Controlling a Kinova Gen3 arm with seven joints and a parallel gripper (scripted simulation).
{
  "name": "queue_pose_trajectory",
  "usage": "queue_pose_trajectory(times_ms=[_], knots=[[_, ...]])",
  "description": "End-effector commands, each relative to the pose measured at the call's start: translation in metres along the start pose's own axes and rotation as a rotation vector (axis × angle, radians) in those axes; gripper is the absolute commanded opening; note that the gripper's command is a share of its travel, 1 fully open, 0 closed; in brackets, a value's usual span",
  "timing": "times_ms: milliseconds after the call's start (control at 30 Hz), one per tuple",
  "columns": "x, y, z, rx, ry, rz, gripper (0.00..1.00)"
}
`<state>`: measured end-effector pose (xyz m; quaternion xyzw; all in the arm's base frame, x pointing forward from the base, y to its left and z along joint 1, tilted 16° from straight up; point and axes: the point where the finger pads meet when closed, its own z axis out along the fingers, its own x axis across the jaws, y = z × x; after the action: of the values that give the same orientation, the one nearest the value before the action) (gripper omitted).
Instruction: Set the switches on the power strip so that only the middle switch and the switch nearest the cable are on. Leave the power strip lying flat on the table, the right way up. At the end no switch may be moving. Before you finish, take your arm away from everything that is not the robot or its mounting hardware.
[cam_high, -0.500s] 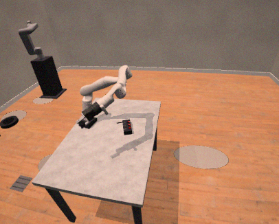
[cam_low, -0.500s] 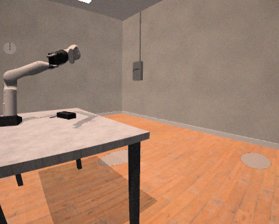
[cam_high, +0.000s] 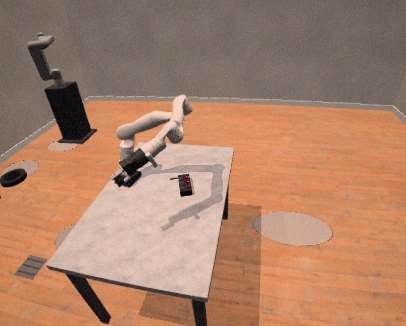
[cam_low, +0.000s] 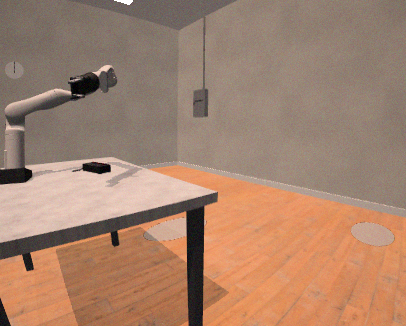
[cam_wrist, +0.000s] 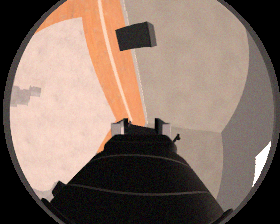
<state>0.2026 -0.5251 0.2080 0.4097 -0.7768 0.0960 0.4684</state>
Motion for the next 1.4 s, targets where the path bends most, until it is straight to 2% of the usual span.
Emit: queue_pose_trajectory(times_ms=[0, 333, 667, 867, 1100, 1167, 1367], knots=[[0.001, 0.0, 0.0, 0.001, 0.0, 0.002, 1.0], [-0.002, 0.001, -0.001, -0.001, -0.008, 0.02, 1.0], [-0.017, 0.006, -0.006, -0.011, -0.046, 0.11, 1.0], [-0.04, 0.013, -0.014, -0.03, -0.103, 0.241, 1.0], [-0.08, 0.025, -0.029, -0.074, -0.199, 0.458, 1.0], [-0.08, 0.025, -0.029, -0.074, -0.199, 0.458, 1.0], [-0.125, 0.036, -0.048, -0.138, -0.304, 0.685, 1.0]])
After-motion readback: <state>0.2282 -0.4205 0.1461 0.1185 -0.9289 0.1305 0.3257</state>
